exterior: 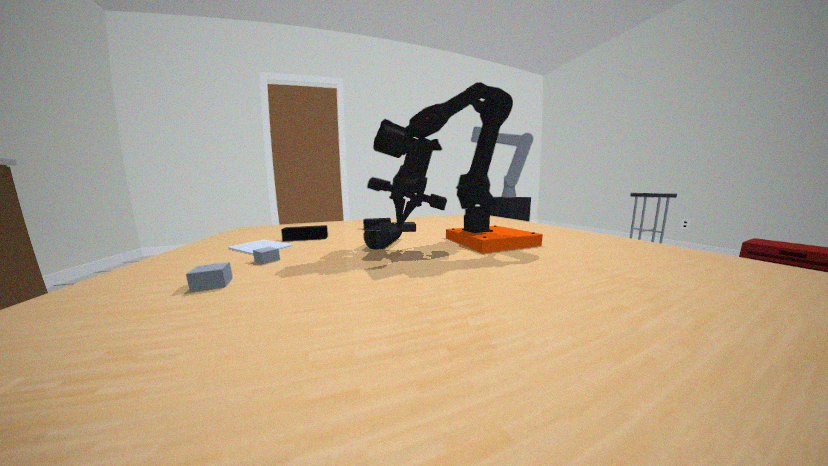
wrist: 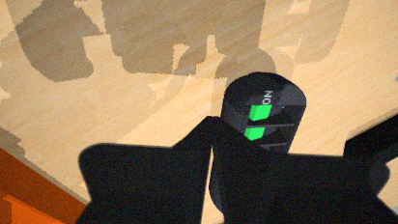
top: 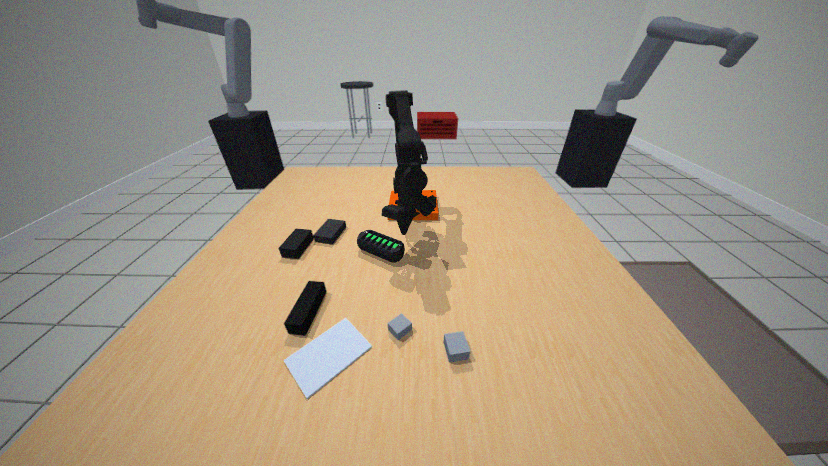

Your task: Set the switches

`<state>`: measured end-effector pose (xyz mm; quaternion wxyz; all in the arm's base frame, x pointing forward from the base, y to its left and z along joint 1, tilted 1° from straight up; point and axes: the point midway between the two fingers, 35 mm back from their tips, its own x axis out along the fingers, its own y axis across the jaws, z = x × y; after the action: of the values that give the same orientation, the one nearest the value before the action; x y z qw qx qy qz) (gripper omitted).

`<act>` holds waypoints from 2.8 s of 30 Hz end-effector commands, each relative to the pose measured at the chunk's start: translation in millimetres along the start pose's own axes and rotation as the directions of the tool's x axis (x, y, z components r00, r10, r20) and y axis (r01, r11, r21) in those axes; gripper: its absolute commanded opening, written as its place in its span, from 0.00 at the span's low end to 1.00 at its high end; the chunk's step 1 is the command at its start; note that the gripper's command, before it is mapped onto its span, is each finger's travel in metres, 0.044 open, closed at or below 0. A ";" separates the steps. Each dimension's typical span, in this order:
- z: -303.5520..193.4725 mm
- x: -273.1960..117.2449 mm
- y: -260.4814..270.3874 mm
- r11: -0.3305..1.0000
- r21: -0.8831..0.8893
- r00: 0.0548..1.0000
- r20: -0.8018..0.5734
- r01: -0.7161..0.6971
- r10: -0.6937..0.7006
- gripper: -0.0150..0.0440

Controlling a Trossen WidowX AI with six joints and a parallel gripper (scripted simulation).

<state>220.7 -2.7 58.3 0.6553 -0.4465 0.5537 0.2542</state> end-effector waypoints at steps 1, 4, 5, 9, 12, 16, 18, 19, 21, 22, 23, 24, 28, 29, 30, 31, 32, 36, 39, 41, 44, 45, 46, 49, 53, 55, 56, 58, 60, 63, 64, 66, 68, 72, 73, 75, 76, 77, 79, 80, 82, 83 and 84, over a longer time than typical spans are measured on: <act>-1.2 -7.0 -0.1 1.000 0.005 1.000 -0.004 0.006 -0.006 0.25; 2.0 -4.8 -6.9 0.999 0.049 1.000 -0.017 0.007 -0.006 0.25; 2.4 -4.4 -7.8 0.998 0.056 1.000 -0.019 0.007 -0.006 0.25; 2.4 -4.7 -7.9 0.998 0.056 1.000 -0.019 0.007 -0.006 0.25; 1.9 -4.3 -6.3 0.999 0.052 1.000 -0.017 0.004 -0.003 0.25; -1.7 -5.0 -11.2 0.999 0.054 1.000 -0.026 -0.007 0.008 0.25; -13.6 -5.9 -19.9 0.998 0.050 0.998 -0.042 -0.046 0.048 0.25; -20.4 -6.6 -24.4 0.997 0.049 0.996 -0.048 -0.067 0.070 0.25; -34.5 -8.1 -32.9 0.993 0.048 0.992 -0.055 -0.111 0.114 0.25; -41.9 -9.0 -36.8 0.990 0.049 0.989 -0.056 -0.133 0.135 0.25; -49.4 -10.0 -40.5 0.987 0.049 0.986 -0.055 -0.154 0.157 0.25; -57.1 -11.0 -43.9 0.983 0.050 0.983 -0.053 -0.175 0.178 0.25; -89.3 -16.2 -55.3 0.966 0.056 0.966 -0.027 -0.253 0.255 0.25; -96.1 -17.5 -57.1 0.962 0.057 0.963 -0.019 -0.268 0.269 0.25; -100.3 -18.3 -58.1 0.959 0.058 0.961 -0.014 -0.276 0.278 0.25; -101.7 -18.5 -58.5 0.958 0.059 0.960 -0.012 -0.279 0.280 0.25; -101.7 -18.5 -58.5 0.958 0.059 0.960 -0.012 -0.279 0.280 0.25; -101.7 -17.5 -58.2 0.958 0.059 0.960 -0.012 -0.279 0.280 0.25; -101.7 -13.1 -57.3 0.958 0.059 0.960 -0.012 -0.279 0.280 0.25; -101.7 -10.0 -56.5 0.958 0.059 0.960 -0.012 -0.279 0.280 0.25; -101.8 -5.3 -55.3 0.958 0.059 0.960 -0.012 -0.279 0.280 0.25; -101.8 -3.7 -54.9 0.958 0.059 0.960 -0.012 -0.279 0.280 0.25; -101.8 -2.2 -54.4 0.958 0.059 0.960 -0.012 -0.279 0.280 0.25; -101.9 2.4 -53.1 0.958 0.059 0.960 -0.012 -0.279 0.280 0.25; -102.0 8.4 -51.1 0.958 0.060 0.960 -0.012 -0.279 0.280 0.25; -102.0 11.4 -50.1 0.958 0.059 0.960 -0.012 -0.279 0.280 0.25; -102.1 12.9 -49.6 0.958 0.059 0.960 -0.012 -0.279 0.280 0.25; -102.1 15.9 -48.5 0.958 0.059 0.960 -0.012 -0.279 0.280 0.25; -102.1 17.7 -47.8 0.958 0.059 0.960 -0.012 -0.279 0.280 0.25; -102.1 20.6 -47.0 0.958 0.059 0.960 -0.012 -0.279 0.280 0.25; -102.2 22.3 -46.4 0.958 0.059 0.960 -0.012 -0.279 0.280 0.25; -102.2 24.4 -45.8 0.958 0.059 0.960 -0.012 -0.279 0.280 0.25; -102.2 24.4 -45.8 0.958 0.059 0.960 -0.012 -0.279 0.280 0.25; -102.2 24.4 -45.8 0.958 0.059 0.960 -0.012 -0.279 0.280 0.25; -102.2 24.4 -45.8 0.958 0.059 0.960 -0.012 -0.279 0.280 0.25; -102.2 24.4 -45.8 0.958 0.059 0.960 -0.012 -0.279 0.280 0.25; -102.2 24.4 -45.8 0.958 0.059 0.960 -0.012 -0.279 0.280 0.25; -102.2 24.4 -45.8 0.958 0.059 0.960 -0.012 -0.279 0.280 0.25; -102.2 24.4 -45.8 0.958 0.059 0.960 -0.012 -0.279 0.280 0.25; -102.2 24.4 -45.8 0.958 0.059 0.960 -0.012 -0.279 0.280 0.25; -102.2 24.4 -45.8 0.958 0.059 0.960 -0.012 -0.279 0.280 0.25; -102.2 24.4 -45.8 0.958 0.059 0.960 -0.012 -0.279 0.280 0.25; -102.2 24.4 -45.8 0.958 0.059 0.960 -0.012 -0.279 0.280 0.25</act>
<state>215.0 -118.2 51.9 0.6201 -0.3491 0.6257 0.3195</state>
